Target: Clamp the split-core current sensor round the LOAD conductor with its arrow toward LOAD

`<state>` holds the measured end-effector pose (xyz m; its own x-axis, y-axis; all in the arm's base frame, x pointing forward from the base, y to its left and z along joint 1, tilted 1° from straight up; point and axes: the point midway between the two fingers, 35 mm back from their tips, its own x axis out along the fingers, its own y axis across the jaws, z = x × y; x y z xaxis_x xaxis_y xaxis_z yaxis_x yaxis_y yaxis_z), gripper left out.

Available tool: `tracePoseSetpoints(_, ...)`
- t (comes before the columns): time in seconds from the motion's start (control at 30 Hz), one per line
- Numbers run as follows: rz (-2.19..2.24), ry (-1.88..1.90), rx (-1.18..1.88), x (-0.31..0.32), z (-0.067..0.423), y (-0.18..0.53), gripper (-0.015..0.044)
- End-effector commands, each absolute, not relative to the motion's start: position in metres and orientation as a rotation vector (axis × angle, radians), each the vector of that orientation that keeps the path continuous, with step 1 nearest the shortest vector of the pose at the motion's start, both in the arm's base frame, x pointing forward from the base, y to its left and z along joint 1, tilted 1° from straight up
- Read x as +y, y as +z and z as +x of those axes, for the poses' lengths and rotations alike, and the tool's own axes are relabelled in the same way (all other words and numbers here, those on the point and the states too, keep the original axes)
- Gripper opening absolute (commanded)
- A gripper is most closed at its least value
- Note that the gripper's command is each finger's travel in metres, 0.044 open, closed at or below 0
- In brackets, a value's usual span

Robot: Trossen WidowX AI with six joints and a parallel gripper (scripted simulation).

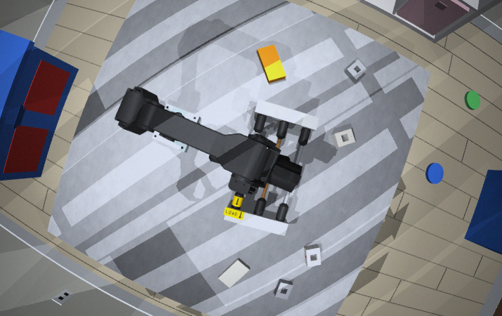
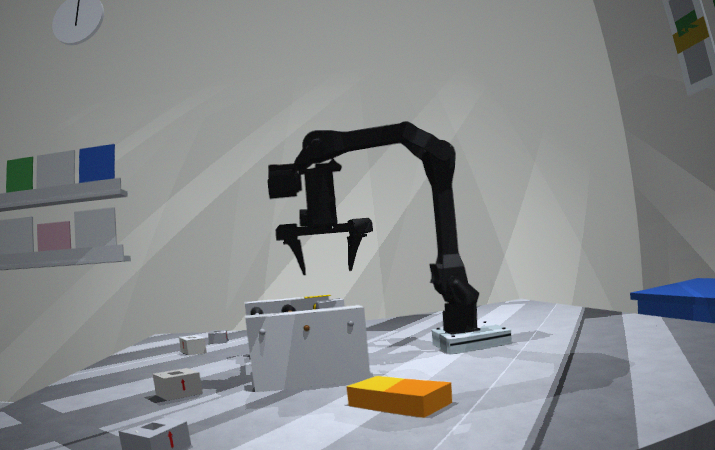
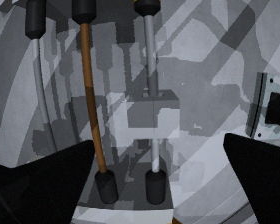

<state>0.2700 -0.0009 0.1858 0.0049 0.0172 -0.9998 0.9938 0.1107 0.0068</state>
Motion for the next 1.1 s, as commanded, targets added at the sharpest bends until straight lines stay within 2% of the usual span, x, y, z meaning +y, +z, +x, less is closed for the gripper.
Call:
tracePoseSetpoints(0.0,1.140,-1.110,1.264,-0.001,0.270,0.188,0.0440)
tracePoseSetpoints(0.9,1.140,-1.110,1.264,-0.001,0.270,0.188,0.0440)
tracePoseSetpoints(1.07,1.045,-0.882,1.398,-0.019,0.258,0.183,0.0440)
